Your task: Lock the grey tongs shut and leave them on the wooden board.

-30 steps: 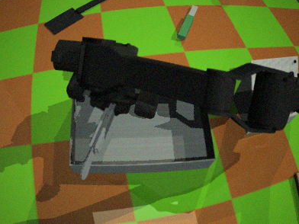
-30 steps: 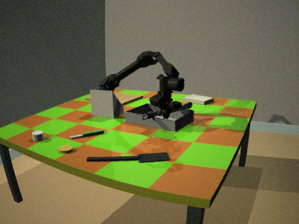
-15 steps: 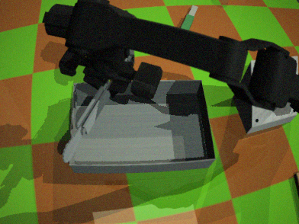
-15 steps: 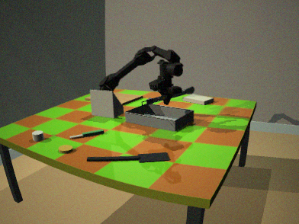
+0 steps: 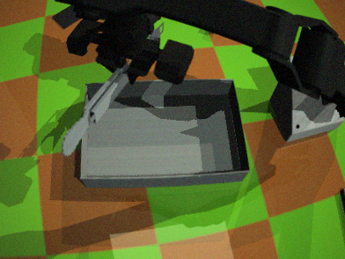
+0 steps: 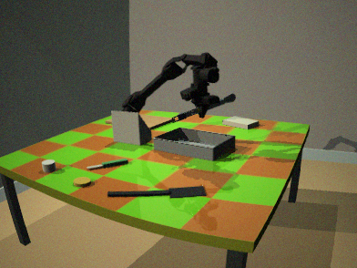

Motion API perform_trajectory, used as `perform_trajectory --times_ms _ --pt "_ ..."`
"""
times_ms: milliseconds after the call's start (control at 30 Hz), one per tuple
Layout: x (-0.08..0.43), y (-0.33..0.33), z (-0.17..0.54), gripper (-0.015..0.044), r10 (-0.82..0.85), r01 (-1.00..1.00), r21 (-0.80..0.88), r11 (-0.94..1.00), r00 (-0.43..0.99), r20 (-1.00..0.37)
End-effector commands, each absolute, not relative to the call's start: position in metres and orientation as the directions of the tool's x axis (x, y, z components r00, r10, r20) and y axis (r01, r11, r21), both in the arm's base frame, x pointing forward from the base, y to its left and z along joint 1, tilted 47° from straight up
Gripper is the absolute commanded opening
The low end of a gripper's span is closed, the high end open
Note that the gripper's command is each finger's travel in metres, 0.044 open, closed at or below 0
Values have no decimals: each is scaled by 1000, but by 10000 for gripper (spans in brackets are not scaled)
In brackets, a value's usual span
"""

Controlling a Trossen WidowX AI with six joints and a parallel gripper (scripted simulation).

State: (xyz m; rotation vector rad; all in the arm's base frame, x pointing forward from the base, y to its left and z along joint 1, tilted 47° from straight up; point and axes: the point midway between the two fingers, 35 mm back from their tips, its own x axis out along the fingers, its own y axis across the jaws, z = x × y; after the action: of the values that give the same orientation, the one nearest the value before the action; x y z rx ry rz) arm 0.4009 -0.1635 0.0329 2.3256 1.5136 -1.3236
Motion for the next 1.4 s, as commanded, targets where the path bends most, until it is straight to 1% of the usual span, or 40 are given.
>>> perform_trajectory --times_ms 0,400,700,1033,1367 --pt "401 -161 37 -150 714 780 -364 -509 146 -685" --pt "409 -114 93 -150 695 878 -236 -417 140 -705" --pt "404 -71 139 -150 685 940 -125 -318 137 -715" --pt "388 -22 186 -150 682 981 6 -191 137 -719" --pt "361 25 228 -150 685 989 136 -57 138 -716"
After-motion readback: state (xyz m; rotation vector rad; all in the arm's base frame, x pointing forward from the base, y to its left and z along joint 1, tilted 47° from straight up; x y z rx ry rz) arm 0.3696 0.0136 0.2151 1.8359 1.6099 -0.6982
